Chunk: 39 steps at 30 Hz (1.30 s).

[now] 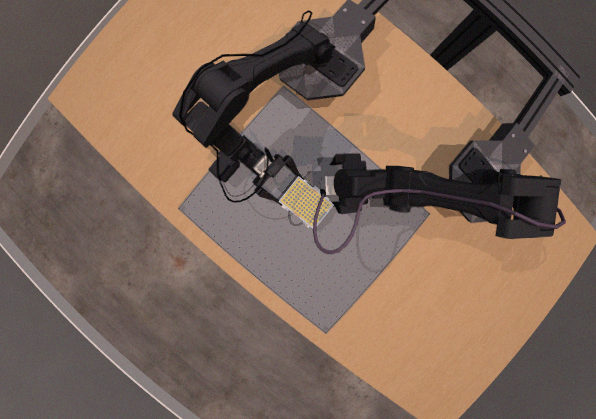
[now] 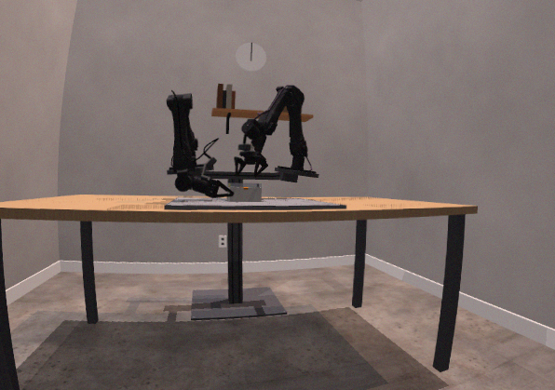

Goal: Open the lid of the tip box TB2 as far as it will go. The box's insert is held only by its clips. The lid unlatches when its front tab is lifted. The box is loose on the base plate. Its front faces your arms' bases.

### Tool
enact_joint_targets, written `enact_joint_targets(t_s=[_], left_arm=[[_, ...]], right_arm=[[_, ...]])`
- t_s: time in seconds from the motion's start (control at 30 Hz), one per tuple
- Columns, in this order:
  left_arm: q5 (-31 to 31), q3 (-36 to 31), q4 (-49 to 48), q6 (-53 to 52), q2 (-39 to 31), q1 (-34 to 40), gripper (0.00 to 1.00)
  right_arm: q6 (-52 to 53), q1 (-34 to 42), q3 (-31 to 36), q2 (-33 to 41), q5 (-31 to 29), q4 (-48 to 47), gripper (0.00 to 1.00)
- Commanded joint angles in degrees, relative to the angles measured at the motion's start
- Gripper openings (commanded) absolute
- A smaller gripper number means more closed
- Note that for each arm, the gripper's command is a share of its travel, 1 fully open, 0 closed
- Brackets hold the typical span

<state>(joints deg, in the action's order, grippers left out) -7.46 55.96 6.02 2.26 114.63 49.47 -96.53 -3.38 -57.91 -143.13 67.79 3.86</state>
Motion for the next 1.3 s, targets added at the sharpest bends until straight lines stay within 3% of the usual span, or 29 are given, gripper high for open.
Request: enact_joint_targets(t_s=[0.0, 0.03, 0.13, 0.4, 0.47, 0.83, 0.97, 1.03, 1.27], left_arm=[[0.60, 1.89, -2.08, -0.82, -0.98, -0.51, 0.89], [-1.09, 1.86, -2.88, -0.19, -0.86, -0.48, 0.77], [-4.52, 1.85, -6.80, 1.07, 0.12, 0.64, 0.43], [-19.65, 2.62, -24.07, 5.03, 6.44, 4.12, 0.43], [-19.65, 2.62, -24.07, 5.03, 6.44, 4.12, 0.43], [-38.30, 3.96, -46.22, 8.62, 17.73, 8.95, 0.43], [-44.15, 4.47, -52.96, 10.02, 21.23, 10.43, 0.43], [-44.15, 4.47, -52.96, 10.02, 21.23, 10.43, 0.43], [-55.56, 5.72, -65.86, 14.71, 27.69, 13.59, 0.43]], right_arm=[[0.27, -0.08, -0.75, -1.18, 1.16, 0.91, 0.72], [0.27, -0.08, -0.75, -1.18, 1.16, 0.91, 0.83], [0.11, 0.01, -0.22, -0.69, 0.69, 0.40, 0.84], [0.11, 0.01, -0.22, -0.69, 0.69, 0.40, 0.84], [0.11, 0.01, -0.22, -0.69, 0.69, 0.40, 0.84], [0.11, 0.01, -0.22, -0.69, 0.69, 0.40, 0.84], [0.11, 0.01, -0.22, -0.69, 0.69, 0.40, 0.84], [0.11, 0.01, -0.22, -0.69, 0.69, 0.40, 0.84], [0.11, 0.01, -0.22, -0.69, 0.69, 0.40, 0.84]])
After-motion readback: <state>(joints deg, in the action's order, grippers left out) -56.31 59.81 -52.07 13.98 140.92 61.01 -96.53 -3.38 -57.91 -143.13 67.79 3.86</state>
